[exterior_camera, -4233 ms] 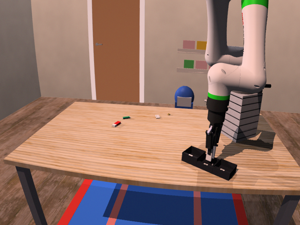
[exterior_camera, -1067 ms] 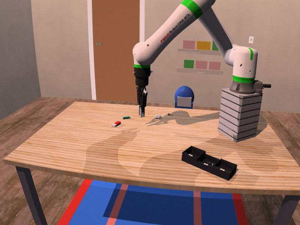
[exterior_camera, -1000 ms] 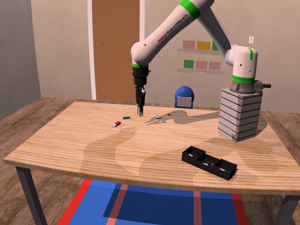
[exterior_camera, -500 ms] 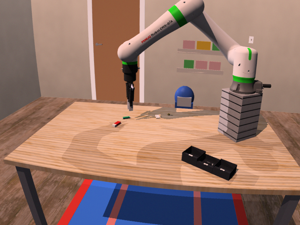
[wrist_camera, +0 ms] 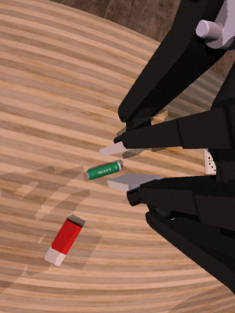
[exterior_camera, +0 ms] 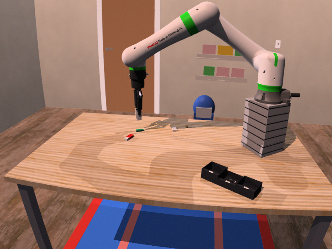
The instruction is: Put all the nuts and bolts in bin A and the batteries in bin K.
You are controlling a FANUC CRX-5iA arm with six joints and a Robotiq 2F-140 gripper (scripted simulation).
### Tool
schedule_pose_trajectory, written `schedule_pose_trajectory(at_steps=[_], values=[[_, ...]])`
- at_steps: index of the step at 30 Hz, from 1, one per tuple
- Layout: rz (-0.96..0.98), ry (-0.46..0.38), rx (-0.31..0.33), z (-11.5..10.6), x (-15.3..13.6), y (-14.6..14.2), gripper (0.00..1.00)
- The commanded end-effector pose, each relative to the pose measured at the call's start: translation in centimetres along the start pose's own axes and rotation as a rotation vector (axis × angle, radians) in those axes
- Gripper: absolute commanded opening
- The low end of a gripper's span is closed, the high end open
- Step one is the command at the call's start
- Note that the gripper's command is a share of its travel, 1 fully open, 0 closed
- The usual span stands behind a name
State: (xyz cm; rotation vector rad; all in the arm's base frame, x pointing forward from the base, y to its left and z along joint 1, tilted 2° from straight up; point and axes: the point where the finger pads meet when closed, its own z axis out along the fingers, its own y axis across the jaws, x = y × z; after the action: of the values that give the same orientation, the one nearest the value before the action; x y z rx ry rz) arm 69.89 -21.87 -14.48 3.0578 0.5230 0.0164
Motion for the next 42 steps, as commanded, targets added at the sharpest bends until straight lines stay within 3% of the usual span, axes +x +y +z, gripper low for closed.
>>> schedule_pose_trajectory(at_steps=[1,42], values=[[0.0,0.0,0.0,-0.01,-0.15,-0.36,0.26],[0.0,0.0,0.0,0.39,-0.43,-0.86,0.26]])
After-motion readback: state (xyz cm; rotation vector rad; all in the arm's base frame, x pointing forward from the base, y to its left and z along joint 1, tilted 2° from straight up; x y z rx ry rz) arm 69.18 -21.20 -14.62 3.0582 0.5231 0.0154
